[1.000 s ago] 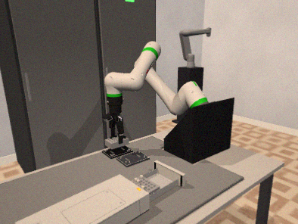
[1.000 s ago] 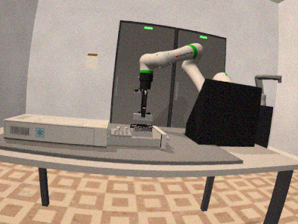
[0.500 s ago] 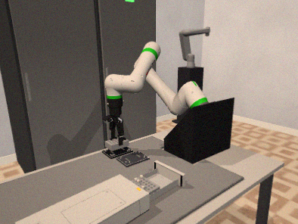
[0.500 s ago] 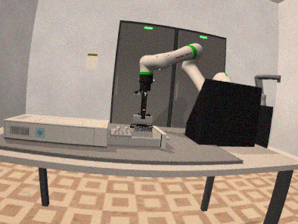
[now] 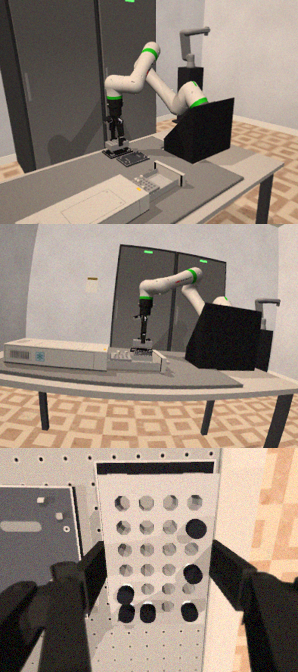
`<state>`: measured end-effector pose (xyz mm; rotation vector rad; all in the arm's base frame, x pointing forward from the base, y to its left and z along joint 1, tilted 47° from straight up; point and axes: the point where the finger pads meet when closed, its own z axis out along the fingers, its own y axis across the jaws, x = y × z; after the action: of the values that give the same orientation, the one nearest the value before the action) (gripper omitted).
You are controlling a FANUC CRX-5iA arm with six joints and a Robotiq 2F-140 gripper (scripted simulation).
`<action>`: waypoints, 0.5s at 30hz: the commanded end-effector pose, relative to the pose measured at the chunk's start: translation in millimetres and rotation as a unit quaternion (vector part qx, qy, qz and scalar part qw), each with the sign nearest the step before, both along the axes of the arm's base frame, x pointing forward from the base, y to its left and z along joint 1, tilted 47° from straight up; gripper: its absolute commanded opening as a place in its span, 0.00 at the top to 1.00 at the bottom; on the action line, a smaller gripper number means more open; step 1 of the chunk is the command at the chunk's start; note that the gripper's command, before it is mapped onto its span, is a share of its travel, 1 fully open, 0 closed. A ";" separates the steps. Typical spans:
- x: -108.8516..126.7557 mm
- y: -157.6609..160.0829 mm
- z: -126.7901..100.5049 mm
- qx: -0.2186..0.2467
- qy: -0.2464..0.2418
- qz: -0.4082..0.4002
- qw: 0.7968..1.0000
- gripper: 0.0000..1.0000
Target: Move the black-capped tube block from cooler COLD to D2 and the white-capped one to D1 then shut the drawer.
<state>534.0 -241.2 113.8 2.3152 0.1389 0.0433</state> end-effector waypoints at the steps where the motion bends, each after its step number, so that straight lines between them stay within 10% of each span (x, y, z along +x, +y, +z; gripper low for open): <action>1: 0.6 2.3 2.5 0.000 -0.001 0.001 1.000 0.90; 15: 0.0 8.2 8.1 0.000 -0.001 0.001 1.000 0.90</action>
<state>533.4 -234.0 120.9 2.3151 0.1386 0.0436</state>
